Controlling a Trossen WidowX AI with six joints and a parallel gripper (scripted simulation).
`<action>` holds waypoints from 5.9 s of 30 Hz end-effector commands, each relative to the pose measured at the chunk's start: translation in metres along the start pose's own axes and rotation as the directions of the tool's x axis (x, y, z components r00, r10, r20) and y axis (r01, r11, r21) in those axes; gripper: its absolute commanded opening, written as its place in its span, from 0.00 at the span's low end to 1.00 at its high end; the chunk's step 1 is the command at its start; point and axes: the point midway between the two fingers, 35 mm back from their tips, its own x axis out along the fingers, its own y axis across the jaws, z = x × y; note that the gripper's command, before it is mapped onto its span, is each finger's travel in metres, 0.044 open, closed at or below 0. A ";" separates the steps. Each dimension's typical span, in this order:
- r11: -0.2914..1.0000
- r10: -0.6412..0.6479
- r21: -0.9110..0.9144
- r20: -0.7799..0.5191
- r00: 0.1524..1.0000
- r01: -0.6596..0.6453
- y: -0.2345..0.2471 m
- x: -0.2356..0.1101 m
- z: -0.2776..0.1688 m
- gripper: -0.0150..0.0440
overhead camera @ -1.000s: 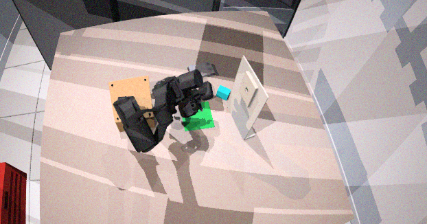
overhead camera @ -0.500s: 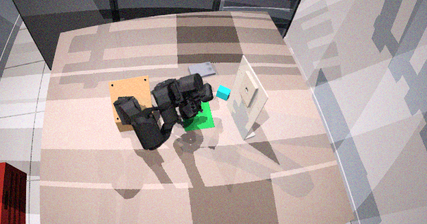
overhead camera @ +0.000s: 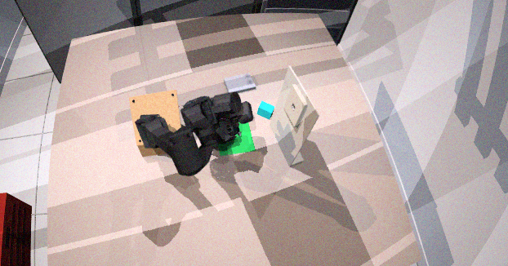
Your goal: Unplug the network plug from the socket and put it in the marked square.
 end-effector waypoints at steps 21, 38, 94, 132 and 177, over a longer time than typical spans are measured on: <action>1.000 0.003 -0.009 0.000 1.000 -0.003 -0.013 0.013 0.002 0.25; 1.000 0.002 -0.005 0.004 1.000 -0.002 -0.015 0.017 0.004 0.25; 1.000 -0.001 -0.006 -0.005 1.000 0.001 -0.011 -0.012 0.000 0.52; 1.000 -0.012 -0.001 -0.017 1.000 0.012 0.009 -0.034 -0.007 0.52; 1.000 -0.003 -0.005 -0.008 1.000 0.003 0.028 -0.073 -0.002 0.52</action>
